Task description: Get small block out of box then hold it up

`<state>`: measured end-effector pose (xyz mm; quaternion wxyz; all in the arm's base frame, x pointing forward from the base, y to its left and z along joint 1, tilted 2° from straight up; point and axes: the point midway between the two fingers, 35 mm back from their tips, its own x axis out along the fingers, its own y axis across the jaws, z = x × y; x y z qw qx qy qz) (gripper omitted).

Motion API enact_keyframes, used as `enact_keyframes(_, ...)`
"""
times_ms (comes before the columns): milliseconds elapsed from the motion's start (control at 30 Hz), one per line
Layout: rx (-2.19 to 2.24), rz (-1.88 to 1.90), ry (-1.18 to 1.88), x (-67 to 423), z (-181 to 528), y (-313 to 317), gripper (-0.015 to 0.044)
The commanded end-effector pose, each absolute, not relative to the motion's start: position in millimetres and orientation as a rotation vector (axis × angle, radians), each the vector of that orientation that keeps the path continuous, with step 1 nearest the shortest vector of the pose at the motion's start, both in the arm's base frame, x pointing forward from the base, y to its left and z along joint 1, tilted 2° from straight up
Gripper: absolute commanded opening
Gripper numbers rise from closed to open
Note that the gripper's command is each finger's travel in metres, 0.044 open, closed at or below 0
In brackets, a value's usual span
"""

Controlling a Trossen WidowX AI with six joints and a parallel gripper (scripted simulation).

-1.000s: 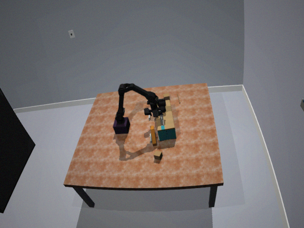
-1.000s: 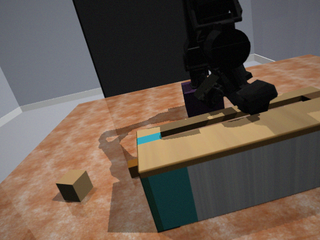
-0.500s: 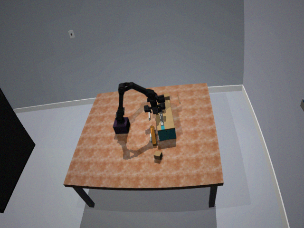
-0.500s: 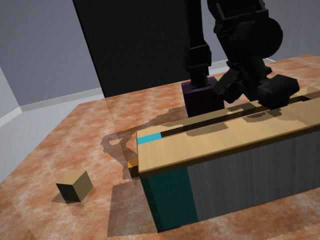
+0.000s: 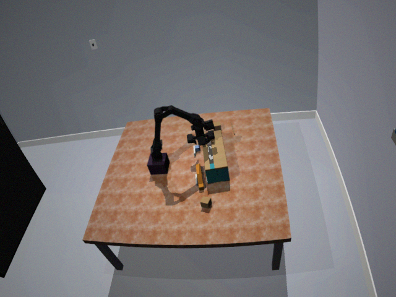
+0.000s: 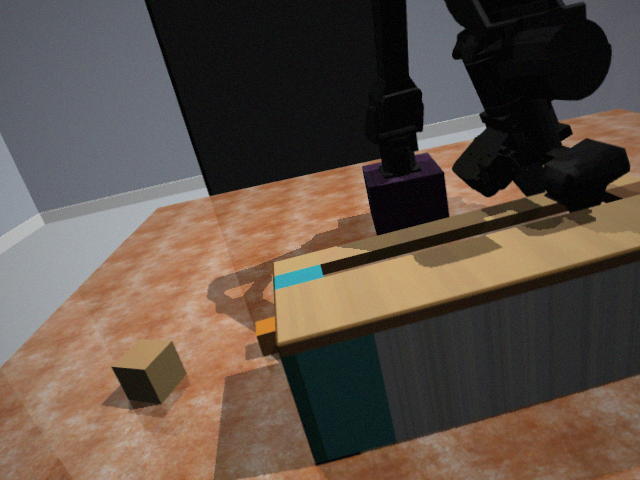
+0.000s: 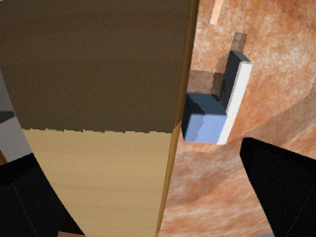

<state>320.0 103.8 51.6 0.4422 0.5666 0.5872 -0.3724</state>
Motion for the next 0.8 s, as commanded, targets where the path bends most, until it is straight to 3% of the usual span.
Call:
enact_keyframes(0, 1.412, -0.913, 1.446, 322, 82, 104, 0.0400)
enact_keyframes(300, 1.419, -0.903, 1.439, 322, 106, 103, 0.0400)
enact_keyframes(367, 1.373, -0.847, 1.438, 320, 116, 106, 0.0348)
enact_keyframes(467, 1.149, -0.628, 1.460, 316, 122, 111, 0.0285)
enact_keyframes(767, 0.366, 0.017, 1.432, 305, 118, 123, 0.0285)
